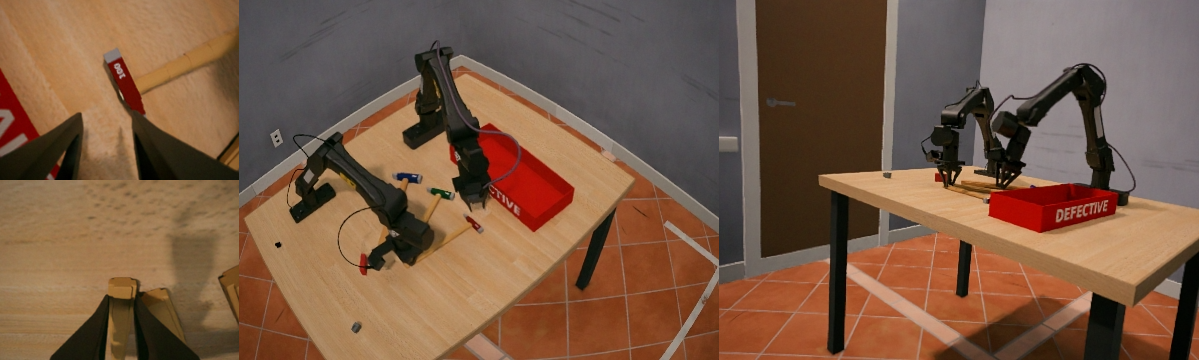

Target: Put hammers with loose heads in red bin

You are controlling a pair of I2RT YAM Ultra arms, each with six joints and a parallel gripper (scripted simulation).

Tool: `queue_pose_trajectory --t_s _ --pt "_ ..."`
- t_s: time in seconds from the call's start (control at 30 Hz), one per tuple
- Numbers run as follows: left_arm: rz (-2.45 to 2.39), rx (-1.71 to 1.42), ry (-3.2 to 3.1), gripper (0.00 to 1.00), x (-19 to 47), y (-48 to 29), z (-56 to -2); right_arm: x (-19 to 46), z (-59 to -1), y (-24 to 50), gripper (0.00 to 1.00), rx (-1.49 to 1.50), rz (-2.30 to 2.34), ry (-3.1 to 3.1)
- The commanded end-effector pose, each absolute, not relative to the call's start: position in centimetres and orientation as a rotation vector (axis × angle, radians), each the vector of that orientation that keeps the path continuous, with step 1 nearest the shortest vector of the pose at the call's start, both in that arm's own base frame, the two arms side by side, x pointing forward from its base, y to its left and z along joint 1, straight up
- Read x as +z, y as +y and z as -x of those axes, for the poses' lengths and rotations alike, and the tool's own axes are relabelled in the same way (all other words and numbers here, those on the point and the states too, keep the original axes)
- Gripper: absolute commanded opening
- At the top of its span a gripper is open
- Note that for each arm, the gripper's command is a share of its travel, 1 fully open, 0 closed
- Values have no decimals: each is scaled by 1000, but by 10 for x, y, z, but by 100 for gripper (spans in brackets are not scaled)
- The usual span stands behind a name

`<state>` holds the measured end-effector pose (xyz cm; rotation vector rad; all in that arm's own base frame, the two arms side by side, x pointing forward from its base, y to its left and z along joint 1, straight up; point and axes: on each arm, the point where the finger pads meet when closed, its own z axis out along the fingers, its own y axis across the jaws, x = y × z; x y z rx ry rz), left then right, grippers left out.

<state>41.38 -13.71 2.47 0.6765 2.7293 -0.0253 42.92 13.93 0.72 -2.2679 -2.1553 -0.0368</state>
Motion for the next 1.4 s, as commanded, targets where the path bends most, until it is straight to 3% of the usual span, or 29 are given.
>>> queue_pose_trajectory --t_s 0.0,0.57,1.37 --pt "-504 -4 2945 37 21 -138 -406 10 -427 129 18 -13 2286 -2160" --pt "-87 -12 3142 37 14 -162 -444 10 -427 129 18 -13 2286 -2160" --pt "-75 -11 3131 37 3 -167 -453 9 -428 132 18 -16 2280 -2168"
